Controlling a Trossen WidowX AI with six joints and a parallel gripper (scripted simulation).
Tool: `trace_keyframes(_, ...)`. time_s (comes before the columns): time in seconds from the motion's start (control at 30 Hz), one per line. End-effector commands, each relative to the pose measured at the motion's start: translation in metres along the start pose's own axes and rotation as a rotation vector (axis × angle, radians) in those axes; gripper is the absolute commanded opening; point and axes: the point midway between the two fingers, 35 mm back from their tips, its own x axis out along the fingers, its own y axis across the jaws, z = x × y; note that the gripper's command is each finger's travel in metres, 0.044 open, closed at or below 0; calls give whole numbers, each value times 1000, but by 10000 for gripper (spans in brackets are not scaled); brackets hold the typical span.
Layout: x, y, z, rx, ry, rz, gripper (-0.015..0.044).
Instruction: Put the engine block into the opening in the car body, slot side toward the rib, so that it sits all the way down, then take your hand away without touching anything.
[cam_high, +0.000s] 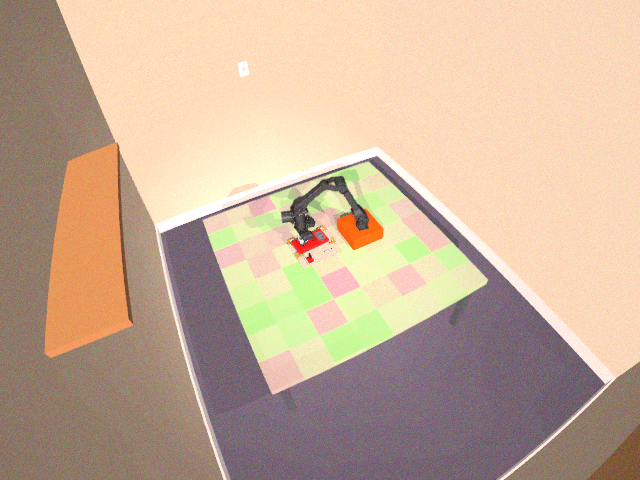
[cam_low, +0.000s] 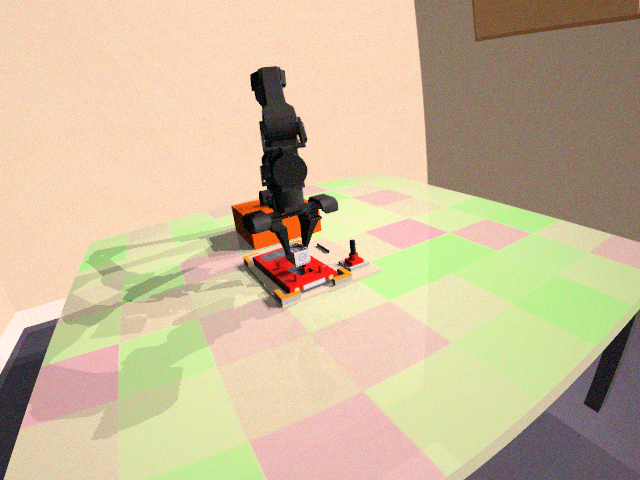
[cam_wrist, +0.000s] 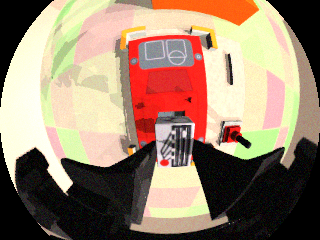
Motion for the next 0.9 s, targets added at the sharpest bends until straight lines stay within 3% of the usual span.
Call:
trace_keyframes(0.0, 0, 0, 0, 49, 1, -1, 159)
trace_keyframes(0.87, 1, 0, -1, -112, 1, -1, 159)
